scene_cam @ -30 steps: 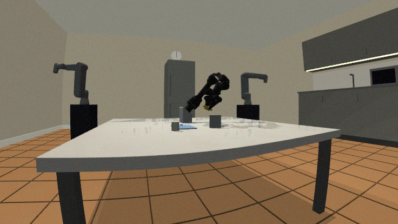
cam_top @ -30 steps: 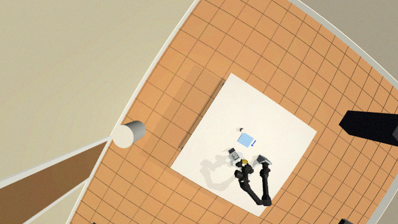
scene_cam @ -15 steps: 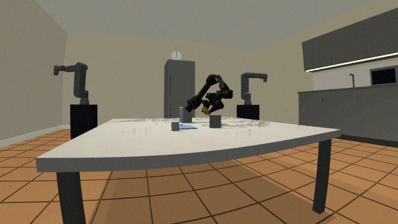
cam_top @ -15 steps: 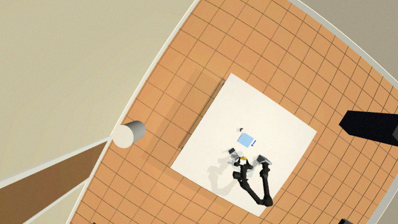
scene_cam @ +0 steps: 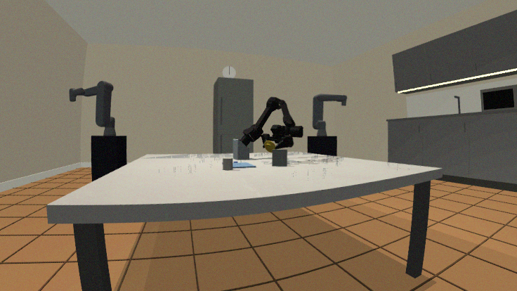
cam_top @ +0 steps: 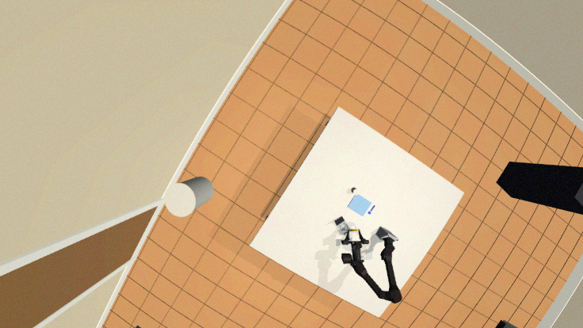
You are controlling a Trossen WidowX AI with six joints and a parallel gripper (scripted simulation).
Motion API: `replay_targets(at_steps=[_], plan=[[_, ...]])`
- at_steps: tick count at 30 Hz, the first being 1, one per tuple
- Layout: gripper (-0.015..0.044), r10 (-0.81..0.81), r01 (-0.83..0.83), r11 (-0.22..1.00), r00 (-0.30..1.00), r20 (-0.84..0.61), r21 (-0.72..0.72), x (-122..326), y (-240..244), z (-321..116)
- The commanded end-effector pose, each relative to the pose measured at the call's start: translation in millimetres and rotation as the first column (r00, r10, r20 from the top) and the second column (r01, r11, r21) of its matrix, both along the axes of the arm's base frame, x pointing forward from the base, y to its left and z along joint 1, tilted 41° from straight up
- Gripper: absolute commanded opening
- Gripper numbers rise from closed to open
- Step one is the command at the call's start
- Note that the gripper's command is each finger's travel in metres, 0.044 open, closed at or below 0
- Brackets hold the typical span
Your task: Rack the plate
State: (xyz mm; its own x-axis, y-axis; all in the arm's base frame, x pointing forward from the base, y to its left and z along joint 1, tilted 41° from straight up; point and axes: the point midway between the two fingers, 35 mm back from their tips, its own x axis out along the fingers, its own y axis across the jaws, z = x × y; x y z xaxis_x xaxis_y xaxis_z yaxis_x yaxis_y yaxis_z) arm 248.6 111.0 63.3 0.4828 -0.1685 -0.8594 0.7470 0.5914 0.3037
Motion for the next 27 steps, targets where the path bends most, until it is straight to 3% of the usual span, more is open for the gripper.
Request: replay_targets(at_steps=[1, 27], plan=[[0.0000, 0.032, -0.030, 0.999, 0.997, 0.073, -0.039, 0, 3, 1], [0.0000, 0.183, -0.094, 0.979, 0.801, 0.570, -0.182, -27, 28, 26]])
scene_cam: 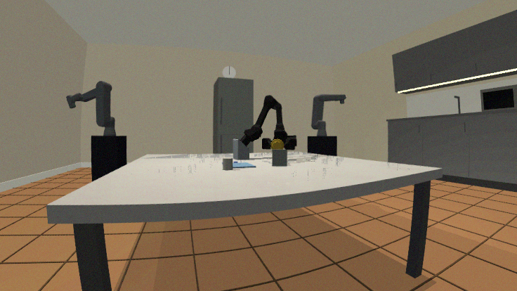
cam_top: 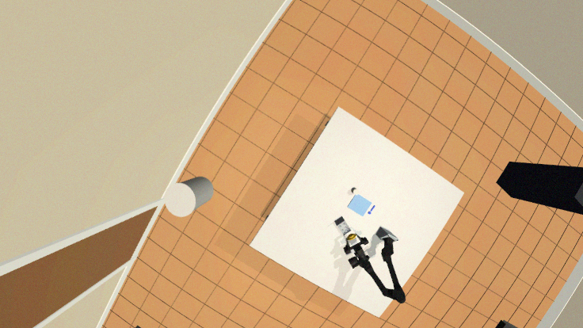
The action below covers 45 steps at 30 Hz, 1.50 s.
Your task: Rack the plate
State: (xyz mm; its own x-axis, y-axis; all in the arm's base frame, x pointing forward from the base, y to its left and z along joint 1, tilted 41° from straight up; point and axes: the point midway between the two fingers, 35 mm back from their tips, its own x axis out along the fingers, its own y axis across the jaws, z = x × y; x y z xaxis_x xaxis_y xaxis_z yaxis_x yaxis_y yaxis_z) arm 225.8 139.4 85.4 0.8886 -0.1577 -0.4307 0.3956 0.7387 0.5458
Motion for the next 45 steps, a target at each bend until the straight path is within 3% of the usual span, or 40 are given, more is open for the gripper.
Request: replay_targets(at_steps=[1, 6, 45], plan=[[0.0000, 0.007, -0.006, 1.000, 0.997, 0.072, -0.005, -6, 0, 5], [0.0000, 0.012, -0.013, 1.000, 0.990, 0.140, 0.000, -13, 0, 10], [0.0000, 0.005, -0.007, 1.000, 0.990, 0.143, 0.017, 19, 17, -22]])
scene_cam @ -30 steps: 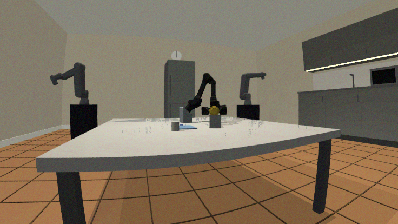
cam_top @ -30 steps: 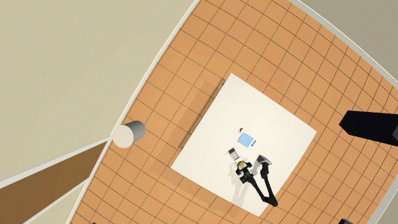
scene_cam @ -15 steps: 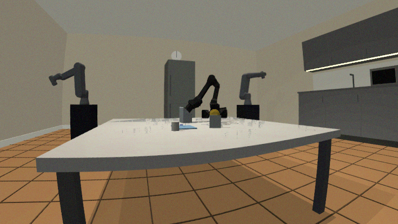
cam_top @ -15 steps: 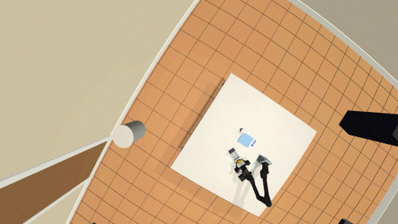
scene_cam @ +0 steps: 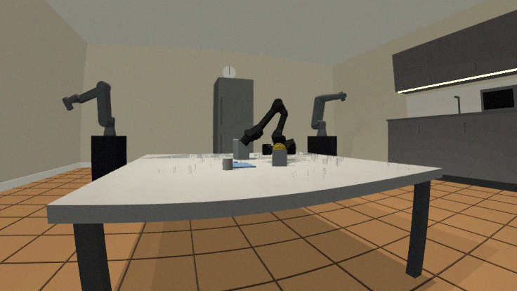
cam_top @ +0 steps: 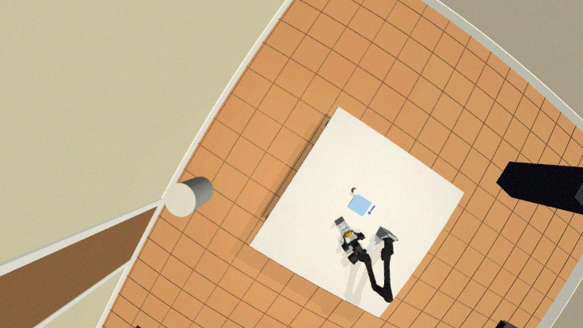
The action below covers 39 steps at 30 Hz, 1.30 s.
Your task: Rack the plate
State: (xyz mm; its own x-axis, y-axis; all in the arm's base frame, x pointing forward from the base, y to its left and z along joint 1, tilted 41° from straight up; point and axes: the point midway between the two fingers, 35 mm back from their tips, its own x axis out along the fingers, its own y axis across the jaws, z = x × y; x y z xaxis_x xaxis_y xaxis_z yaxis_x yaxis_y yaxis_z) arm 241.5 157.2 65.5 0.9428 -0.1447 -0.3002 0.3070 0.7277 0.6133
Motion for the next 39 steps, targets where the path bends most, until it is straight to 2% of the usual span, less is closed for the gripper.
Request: replay_targets(at_steps=[1, 8, 21, 36, 39], plan=[[0.0000, -0.001, 0.001, 1.000, 1.000, -0.002, -0.004, 5, 0, -2], [0.0000, -0.002, 0.002, 1.000, 1.000, 0.000, 0.001, 3, 12, -17], [0.0000, 0.008, -0.008, 1.000, 1.000, -0.009, -0.006, 2, 10, -15], [0.0394, 0.006, -0.006, 1.000, 1.000, -0.007, -0.002, 3, 10, -15], [0.0400, 0.006, -0.006, 1.000, 1.000, -0.007, -0.002, 3, 10, -15]])
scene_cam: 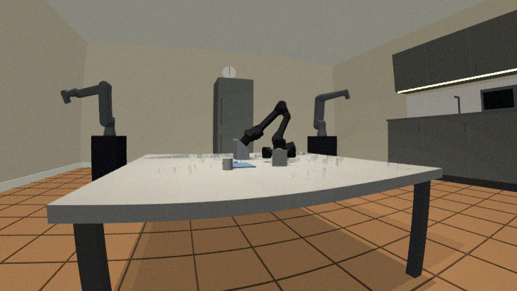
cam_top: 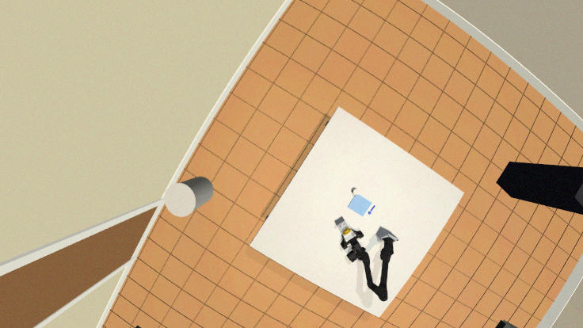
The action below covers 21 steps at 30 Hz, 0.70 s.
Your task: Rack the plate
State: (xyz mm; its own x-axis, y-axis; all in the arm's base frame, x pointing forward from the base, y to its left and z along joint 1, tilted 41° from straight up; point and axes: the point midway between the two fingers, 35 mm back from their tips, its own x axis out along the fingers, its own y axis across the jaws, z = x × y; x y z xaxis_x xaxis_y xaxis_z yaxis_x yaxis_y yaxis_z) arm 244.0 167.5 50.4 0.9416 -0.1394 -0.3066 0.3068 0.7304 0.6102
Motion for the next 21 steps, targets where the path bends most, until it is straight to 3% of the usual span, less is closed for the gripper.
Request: replay_targets(at_steps=[1, 17, 21], plan=[[0.0400, 0.000, 0.000, 1.000, 1.000, 0.000, 0.000, 0, 0, 0], [0.0400, 0.001, -0.001, 1.000, 1.000, 0.004, -0.019, 23, -69, 87], [0.0400, 0.002, -0.002, 1.000, 1.000, 0.004, -0.026, 24, -73, 90]])
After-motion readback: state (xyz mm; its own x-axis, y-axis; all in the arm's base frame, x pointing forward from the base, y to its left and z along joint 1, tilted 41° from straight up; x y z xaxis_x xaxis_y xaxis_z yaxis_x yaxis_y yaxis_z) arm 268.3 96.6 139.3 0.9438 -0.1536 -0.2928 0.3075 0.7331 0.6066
